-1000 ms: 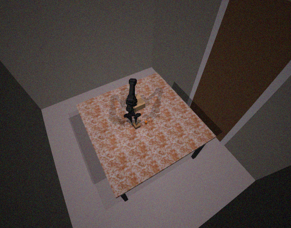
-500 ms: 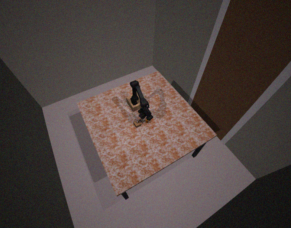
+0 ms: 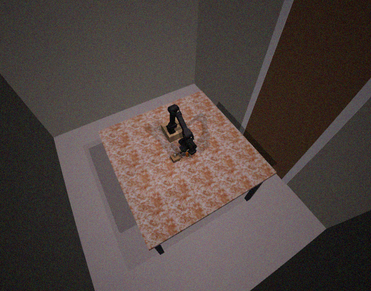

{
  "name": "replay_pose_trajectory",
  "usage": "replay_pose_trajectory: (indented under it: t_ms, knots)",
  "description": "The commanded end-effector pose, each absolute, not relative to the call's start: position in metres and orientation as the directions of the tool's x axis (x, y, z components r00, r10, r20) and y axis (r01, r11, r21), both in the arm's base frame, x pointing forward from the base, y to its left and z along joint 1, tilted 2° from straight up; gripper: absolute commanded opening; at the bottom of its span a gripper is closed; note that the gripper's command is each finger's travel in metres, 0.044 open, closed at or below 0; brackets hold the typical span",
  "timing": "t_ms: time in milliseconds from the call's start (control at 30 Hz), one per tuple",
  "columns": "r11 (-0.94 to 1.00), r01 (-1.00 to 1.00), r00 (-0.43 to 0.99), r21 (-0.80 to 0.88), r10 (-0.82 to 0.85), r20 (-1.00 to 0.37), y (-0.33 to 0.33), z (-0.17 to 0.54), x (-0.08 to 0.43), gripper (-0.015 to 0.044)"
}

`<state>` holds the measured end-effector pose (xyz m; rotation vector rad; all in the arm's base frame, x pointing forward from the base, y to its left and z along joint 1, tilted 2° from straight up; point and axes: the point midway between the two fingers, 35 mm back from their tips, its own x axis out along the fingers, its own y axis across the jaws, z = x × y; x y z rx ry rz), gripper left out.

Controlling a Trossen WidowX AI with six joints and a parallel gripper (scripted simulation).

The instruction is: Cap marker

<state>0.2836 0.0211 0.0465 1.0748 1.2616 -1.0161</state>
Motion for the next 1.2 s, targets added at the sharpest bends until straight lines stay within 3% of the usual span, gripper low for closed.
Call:
replay_pose_trajectory:
  t_ms: [0, 1167]
  knots:
    - [0.206, 0.977, 0.06, 0.058, -0.003, -0.998, 0.021, 0.04, 0.285, 0.0241]
    - [0.207, 0.977, 0.06, 0.058, -0.003, -0.998, 0.023, -0.02, 0.287, 0.0241]
